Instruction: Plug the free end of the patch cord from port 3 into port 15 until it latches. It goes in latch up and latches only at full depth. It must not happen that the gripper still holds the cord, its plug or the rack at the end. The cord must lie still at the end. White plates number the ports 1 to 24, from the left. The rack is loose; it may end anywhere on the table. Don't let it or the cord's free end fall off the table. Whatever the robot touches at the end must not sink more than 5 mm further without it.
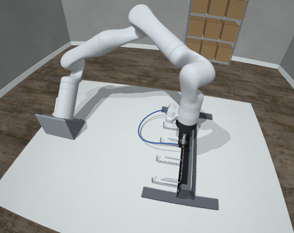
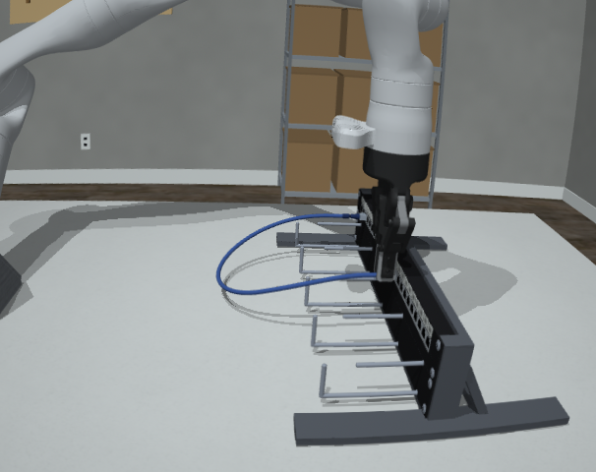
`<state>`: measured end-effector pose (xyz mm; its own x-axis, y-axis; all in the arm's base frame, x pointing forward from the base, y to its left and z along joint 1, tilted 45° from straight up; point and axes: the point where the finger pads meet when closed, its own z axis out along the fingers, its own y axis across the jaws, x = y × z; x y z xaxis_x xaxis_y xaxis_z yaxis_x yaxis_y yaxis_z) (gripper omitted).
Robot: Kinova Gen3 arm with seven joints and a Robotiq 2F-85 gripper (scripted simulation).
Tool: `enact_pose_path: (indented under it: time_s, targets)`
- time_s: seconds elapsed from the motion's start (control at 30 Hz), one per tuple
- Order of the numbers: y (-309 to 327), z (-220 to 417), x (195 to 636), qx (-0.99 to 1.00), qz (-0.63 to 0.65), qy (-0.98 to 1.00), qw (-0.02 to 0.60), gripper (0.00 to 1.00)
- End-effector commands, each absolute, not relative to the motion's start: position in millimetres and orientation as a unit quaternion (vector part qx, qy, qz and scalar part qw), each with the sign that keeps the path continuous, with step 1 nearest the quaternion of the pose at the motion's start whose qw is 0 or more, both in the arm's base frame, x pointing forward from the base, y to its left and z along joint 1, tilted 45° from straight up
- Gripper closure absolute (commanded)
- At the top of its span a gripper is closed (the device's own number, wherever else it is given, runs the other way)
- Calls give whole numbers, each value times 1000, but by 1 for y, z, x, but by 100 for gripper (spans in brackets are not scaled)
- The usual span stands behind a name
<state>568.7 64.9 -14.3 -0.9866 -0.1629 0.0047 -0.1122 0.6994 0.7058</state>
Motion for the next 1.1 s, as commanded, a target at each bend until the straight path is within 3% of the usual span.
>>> enact_pose_path:
  time_s: [0.0, 0.17, 0.2, 1.07]
  targets:
    - [64, -13, 571, 74, -380, -922, 30, 100]
    - [64, -13, 571, 74, -380, -922, 30, 100]
    - [64, -13, 569, 74, -380, -921, 32, 63]
    - [64, -13, 569, 74, -380, -921, 32, 63]
